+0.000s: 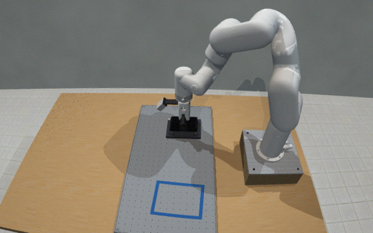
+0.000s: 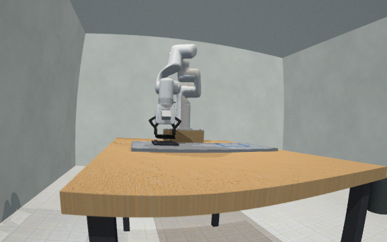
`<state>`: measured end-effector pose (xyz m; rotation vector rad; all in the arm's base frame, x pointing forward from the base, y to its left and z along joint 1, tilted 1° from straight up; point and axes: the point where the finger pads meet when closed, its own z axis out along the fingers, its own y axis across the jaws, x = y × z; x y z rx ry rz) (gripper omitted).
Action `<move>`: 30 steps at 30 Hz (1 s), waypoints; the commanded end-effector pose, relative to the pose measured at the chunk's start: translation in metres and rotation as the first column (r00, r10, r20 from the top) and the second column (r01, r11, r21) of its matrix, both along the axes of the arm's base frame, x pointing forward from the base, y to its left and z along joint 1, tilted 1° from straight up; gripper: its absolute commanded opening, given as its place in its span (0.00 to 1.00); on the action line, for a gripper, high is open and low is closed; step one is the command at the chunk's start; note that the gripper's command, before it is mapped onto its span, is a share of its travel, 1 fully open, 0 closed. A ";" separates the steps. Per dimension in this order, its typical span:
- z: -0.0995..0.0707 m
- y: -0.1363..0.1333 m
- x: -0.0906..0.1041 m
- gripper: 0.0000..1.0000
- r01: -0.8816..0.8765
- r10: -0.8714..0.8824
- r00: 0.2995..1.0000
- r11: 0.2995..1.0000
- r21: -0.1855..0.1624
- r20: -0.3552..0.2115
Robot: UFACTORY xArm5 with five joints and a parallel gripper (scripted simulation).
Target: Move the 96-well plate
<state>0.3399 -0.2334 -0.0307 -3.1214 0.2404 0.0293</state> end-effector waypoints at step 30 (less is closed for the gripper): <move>0.043 -0.001 0.002 0.00 0.000 0.000 1.000 1.000 -0.002 0.003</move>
